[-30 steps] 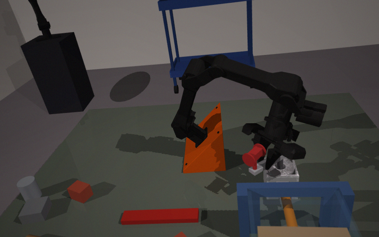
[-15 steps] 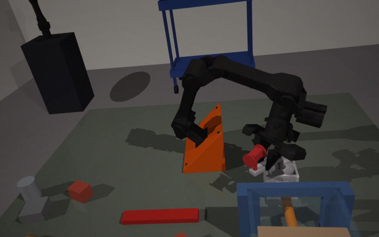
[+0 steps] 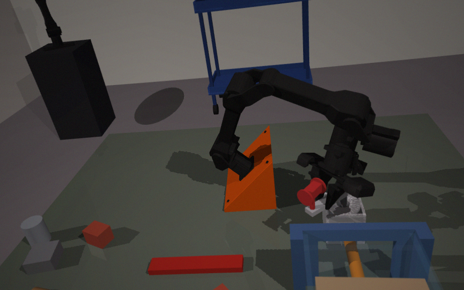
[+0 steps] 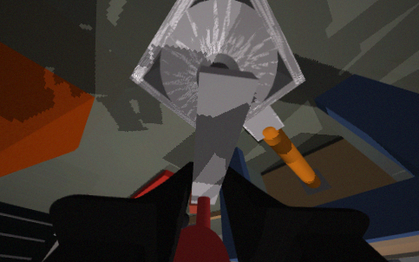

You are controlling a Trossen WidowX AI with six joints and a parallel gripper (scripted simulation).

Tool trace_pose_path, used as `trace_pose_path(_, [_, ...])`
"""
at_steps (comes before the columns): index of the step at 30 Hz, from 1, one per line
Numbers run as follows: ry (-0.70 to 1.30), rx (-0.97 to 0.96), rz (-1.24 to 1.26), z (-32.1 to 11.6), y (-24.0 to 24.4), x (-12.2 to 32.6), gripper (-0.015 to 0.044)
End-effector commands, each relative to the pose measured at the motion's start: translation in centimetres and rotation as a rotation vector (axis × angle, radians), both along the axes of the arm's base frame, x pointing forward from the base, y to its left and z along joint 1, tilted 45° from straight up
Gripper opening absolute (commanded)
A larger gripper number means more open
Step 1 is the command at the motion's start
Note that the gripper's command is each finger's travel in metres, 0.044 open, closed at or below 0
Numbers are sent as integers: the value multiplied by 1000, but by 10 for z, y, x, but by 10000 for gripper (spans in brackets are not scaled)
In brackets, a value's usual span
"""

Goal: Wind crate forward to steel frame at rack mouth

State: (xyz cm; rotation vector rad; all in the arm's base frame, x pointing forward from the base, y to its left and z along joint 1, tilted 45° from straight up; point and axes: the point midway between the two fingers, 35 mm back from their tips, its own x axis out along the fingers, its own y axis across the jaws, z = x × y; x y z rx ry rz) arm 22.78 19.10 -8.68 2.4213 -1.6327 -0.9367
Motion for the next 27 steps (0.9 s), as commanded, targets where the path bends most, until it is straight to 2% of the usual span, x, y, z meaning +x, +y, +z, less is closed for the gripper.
trace_pose_path(1, [2, -4, 6, 0, -1, 0, 0])
trace_pose_path(27, [2, -4, 6, -4, -4, 1, 0])
